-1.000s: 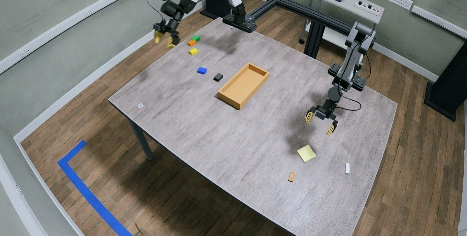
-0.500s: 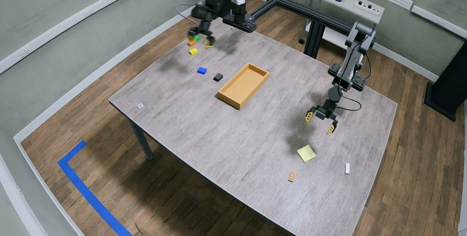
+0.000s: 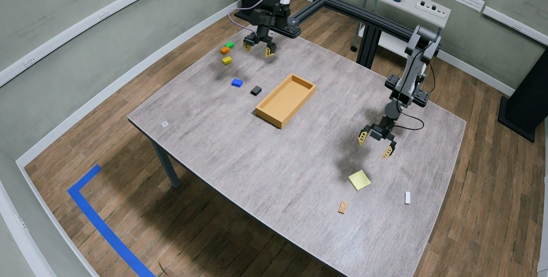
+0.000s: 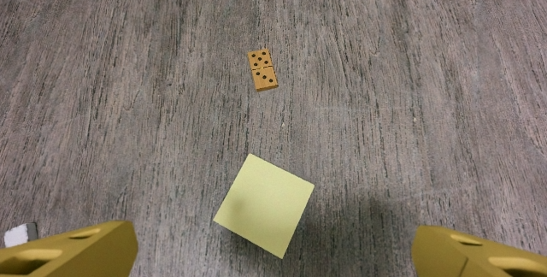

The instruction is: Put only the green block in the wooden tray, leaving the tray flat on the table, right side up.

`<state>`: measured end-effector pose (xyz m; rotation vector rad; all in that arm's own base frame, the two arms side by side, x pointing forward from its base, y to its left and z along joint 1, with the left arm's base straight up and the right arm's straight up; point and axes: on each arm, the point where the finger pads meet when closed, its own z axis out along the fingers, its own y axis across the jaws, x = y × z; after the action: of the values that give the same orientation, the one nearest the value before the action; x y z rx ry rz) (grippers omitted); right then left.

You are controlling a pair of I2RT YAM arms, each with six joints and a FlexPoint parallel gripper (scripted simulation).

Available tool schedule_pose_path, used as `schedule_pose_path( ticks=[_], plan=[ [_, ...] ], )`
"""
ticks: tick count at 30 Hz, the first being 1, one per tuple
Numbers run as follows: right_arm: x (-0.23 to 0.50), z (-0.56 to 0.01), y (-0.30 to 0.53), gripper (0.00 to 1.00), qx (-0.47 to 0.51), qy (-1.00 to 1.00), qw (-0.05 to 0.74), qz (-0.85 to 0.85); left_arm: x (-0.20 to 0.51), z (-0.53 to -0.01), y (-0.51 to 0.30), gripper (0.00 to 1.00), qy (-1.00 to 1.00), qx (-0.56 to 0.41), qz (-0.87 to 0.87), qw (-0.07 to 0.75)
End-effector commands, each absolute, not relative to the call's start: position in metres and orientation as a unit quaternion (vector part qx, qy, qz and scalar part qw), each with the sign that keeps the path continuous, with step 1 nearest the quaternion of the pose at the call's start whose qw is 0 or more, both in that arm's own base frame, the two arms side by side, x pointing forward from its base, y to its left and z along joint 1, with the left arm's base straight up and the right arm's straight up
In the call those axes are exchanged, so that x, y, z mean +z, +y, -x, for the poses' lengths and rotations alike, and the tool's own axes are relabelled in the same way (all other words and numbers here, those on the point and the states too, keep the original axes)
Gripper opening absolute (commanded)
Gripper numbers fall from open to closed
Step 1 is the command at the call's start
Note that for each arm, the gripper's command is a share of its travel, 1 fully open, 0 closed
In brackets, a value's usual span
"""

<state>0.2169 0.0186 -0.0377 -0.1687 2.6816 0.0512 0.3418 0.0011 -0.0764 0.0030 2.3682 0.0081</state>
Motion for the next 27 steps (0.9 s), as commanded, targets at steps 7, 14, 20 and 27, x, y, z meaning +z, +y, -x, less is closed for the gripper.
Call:
schedule_pose_path(
  ticks=[7,14,20,27],
  plan=[
    [-0.038,-0.207,0.025,1.00,0.012,0.975,0.215,0.058,-0.073,-0.345,0.001,1.00,0.924,0.003,-0.001,0.383],
    [-0.039,-0.200,0.013,1.00,0.008,0.977,0.212,0.031,-0.073,-0.345,0.001,1.00,0.924,0.003,-0.001,0.383],
    [-0.040,-0.190,-0.013,1.00,-0.003,0.977,0.211,-0.024,-0.073,-0.345,0.001,1.00,0.924,0.003,-0.001,0.383],
    [-0.035,-0.188,-0.050,1.00,-0.022,0.968,0.227,-0.100,-0.073,-0.345,0.001,1.00,0.924,0.003,-0.001,0.383]
  ],
)
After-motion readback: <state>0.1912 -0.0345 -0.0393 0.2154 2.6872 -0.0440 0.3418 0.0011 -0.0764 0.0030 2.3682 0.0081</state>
